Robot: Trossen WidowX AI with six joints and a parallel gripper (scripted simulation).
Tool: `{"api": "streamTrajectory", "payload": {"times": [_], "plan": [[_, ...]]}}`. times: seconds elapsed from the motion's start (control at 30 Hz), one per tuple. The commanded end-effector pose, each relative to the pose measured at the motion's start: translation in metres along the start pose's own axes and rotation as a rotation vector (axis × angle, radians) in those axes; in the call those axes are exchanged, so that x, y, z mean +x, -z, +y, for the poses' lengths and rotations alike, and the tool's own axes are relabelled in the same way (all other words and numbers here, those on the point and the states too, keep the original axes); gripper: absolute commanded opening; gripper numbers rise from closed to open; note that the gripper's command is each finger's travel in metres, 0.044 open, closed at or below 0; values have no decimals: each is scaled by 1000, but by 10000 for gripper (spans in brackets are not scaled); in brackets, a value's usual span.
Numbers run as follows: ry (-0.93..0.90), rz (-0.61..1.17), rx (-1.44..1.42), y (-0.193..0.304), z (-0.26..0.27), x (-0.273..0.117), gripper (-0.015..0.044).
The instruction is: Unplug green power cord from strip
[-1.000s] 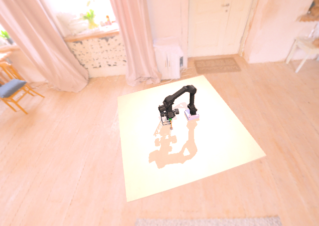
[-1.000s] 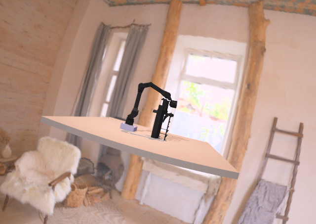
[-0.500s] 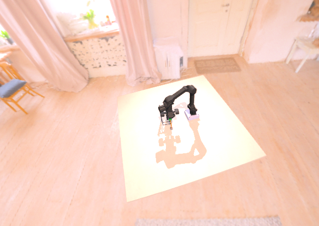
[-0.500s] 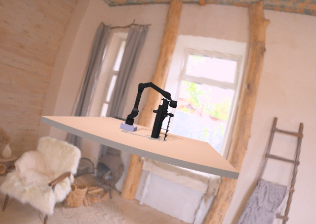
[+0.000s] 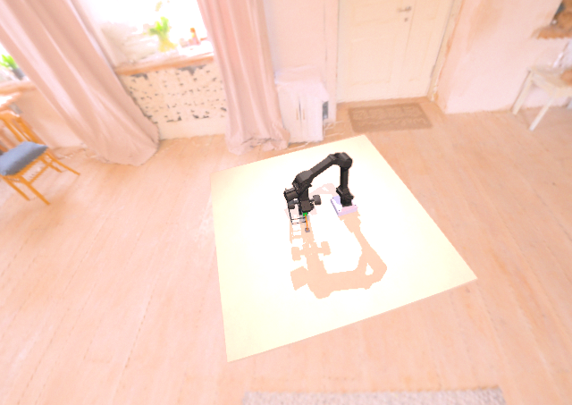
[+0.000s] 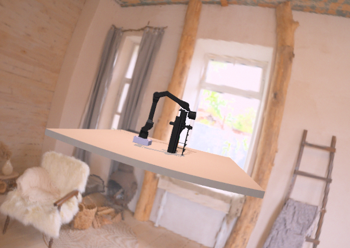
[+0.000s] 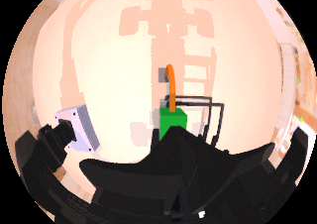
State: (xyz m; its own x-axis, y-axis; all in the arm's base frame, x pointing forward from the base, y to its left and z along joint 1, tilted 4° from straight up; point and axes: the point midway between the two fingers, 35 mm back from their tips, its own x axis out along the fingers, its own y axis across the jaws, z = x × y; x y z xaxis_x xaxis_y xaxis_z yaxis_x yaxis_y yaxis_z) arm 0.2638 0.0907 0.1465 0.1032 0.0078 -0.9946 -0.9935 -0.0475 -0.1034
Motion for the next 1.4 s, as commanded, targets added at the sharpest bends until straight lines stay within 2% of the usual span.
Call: {"api": "streamTrajectory", "payload": {"times": [0.0, 1.37], "plan": [[3, 3, 0, 0, -1, 0, 0], [-1, 0, 0, -5, -1, 0, 0]]}}
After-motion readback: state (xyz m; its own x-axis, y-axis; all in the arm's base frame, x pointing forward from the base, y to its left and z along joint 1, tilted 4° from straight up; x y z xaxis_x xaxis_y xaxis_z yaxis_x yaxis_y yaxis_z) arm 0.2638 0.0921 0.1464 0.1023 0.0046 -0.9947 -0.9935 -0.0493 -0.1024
